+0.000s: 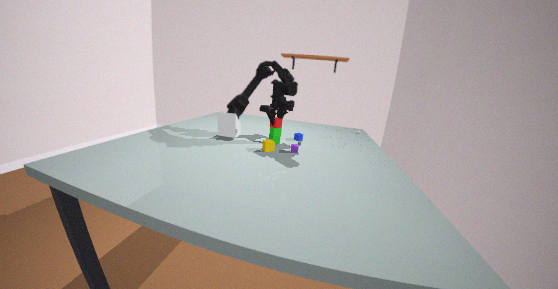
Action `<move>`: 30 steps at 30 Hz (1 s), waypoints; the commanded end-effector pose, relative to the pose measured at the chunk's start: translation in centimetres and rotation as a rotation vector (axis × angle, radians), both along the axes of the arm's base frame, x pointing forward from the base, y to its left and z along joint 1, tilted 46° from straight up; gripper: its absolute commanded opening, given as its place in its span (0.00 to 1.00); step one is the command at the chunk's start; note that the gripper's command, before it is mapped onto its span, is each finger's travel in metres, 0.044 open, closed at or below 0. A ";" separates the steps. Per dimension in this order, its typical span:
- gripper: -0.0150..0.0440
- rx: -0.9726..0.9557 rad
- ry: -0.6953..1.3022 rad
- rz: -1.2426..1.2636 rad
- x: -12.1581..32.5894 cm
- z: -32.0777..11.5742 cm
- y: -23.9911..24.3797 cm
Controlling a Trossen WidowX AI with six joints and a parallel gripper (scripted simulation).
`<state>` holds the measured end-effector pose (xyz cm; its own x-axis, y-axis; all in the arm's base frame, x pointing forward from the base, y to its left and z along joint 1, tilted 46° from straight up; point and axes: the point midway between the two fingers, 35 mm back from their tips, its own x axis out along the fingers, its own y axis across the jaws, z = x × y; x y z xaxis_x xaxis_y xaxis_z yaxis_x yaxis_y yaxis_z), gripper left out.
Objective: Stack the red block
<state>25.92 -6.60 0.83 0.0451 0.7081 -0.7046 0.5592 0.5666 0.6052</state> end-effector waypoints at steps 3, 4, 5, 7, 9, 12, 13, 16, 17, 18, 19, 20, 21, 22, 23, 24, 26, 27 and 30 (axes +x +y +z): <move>0.25 0.003 0.002 -0.005 0.0 0.1 -0.1; 0.25 0.003 0.002 -0.005 0.0 0.2 -0.2; 0.30 0.001 0.002 -0.002 0.0 0.0 0.0; 0.39 0.001 0.002 -0.002 0.0 0.0 0.0; 0.48 0.001 0.002 -0.002 0.0 0.0 0.0; 0.61 0.001 0.002 -0.002 0.0 0.0 0.0; 0.65 0.001 0.002 -0.002 0.0 0.0 0.0; 0.79 0.001 0.002 -0.002 0.0 0.0 0.0; 0.83 0.001 0.002 -0.002 0.0 0.0 0.0; 0.88 0.001 0.002 -0.002 0.0 0.0 0.0; 0.92 0.001 0.002 -0.002 0.0 0.0 0.0; 0.97 0.001 0.002 -0.002 0.0 0.0 0.0; 1.00 0.001 0.002 -0.002 0.0 0.0 0.0; 1.00 0.001 0.002 -0.002 0.0 0.0 0.0; 1.00 0.001 0.002 -0.002 0.0 0.0 0.0; 1.00 0.001 0.002 -0.002 0.0 0.0 0.0; 1.00 0.001 0.002 -0.002 0.0 0.0 0.0; 1.00 0.001 0.002 -0.002 0.0 0.0 0.0; 1.00 0.001 0.002 -0.002 0.0 0.0 0.0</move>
<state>25.88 -6.63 0.87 0.0446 0.7089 -0.7039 0.5613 0.5651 0.6047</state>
